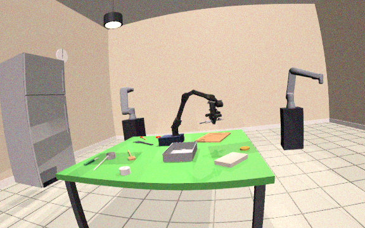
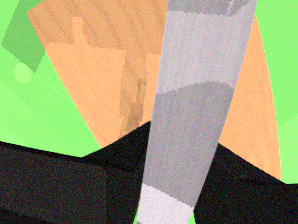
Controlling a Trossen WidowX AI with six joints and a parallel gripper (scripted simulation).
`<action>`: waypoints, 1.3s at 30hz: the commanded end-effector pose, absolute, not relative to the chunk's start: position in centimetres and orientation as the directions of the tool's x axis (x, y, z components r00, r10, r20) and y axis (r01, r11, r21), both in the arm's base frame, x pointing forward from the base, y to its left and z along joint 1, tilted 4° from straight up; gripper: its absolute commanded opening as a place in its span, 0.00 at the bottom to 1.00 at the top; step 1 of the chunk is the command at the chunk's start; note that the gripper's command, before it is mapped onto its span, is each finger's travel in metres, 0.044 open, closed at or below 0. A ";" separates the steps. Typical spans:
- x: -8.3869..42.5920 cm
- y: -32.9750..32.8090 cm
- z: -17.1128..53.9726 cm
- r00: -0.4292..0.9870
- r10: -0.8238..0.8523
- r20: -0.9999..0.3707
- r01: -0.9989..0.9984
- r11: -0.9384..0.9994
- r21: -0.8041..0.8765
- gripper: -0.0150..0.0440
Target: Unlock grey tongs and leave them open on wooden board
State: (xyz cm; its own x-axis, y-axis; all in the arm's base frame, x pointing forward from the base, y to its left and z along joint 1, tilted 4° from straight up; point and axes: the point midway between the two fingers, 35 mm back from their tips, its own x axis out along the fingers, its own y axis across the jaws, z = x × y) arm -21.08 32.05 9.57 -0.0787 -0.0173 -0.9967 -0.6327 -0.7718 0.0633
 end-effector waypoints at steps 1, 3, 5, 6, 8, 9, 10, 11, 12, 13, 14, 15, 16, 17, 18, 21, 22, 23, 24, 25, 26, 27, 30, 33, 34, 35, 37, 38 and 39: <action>-21.1 32.1 9.0 -0.072 -0.016 -0.997 -0.629 -0.775 0.058 0.00; -21.1 32.1 8.7 -0.072 -0.016 -0.997 -0.629 -0.775 0.058 0.00; -21.1 32.2 8.4 -0.072 -0.016 -0.997 -0.629 -0.775 0.058 0.00; -21.2 32.2 8.2 -0.072 -0.016 -0.997 -0.629 -0.775 0.058 0.00; -21.2 32.2 7.9 -0.072 -0.016 -0.997 -0.629 -0.775 0.058 0.00; -21.2 32.2 7.7 -0.072 -0.016 -0.997 -0.629 -0.775 0.058 0.00; -21.2 32.2 7.5 -0.072 -0.016 -0.997 -0.629 -0.775 0.058 0.00; -21.3 32.2 7.4 -0.072 -0.016 -0.997 -0.629 -0.775 0.058 0.00; -21.3 32.2 7.2 -0.072 -0.016 -0.997 -0.629 -0.775 0.058 0.00; -21.3 32.2 7.1 -0.072 -0.016 -0.997 -0.629 -0.775 0.058 0.00; -21.3 32.2 6.9 -0.072 -0.016 -0.997 -0.629 -0.775 0.058 0.00; -21.3 32.2 6.7 -0.072 -0.016 -0.997 -0.629 -0.775 0.058 0.00; -21.3 32.2 6.6 -0.072 -0.016 -0.997 -0.629 -0.775 0.058 0.00; -21.3 32.2 6.4 -0.072 -0.016 -0.997 -0.629 -0.775 0.058 0.00; -21.4 32.2 6.2 -0.072 -0.016 -0.997 -0.629 -0.775 0.058 0.00; -21.4 32.2 5.8 -0.072 -0.016 -0.997 -0.629 -0.775 0.058 0.00; -21.4 32.2 5.6 -0.072 -0.016 -0.997 -0.629 -0.775 0.058 0.00; -21.4 32.2 5.4 -0.072 -0.016 -0.997 -0.629 -0.775 0.058 0.00; -21.4 32.2 5.3 -0.072 -0.016 -0.997 -0.629 -0.775 0.058 0.00; -21.4 32.2 5.1 -0.072 -0.016 -0.997 -0.629 -0.775 0.058 0.00; -21.5 32.2 4.9 -0.072 -0.016 -0.997 -0.629 -0.775 0.058 0.00; -21.5 32.2 4.8 -0.072 -0.016 -0.997 -0.629 -0.775 0.058 0.00; -21.5 32.2 4.3 -0.072 -0.016 -0.997 -0.629 -0.775 0.058 0.00; -21.5 32.2 3.8 -0.072 -0.016 -0.997 -0.629 -0.775 0.058 0.00; -21.5 32.1 3.6 -0.072 -0.016 -0.997 -0.629 -0.775 0.058 0.00; -21.5 32.1 3.5 -0.072 -0.016 -0.997 -0.629 -0.775 0.058 0.00; -21.5 32.1 3.2 -0.072 -0.016 -0.997 -0.629 -0.775 0.058 0.00; -21.5 32.1 3.0 -0.072 -0.016 -0.997 -0.629 -0.775 0.058 0.00; -21.5 32.1 2.8 -0.072 -0.016 -0.997 -0.629 -0.775 0.058 0.00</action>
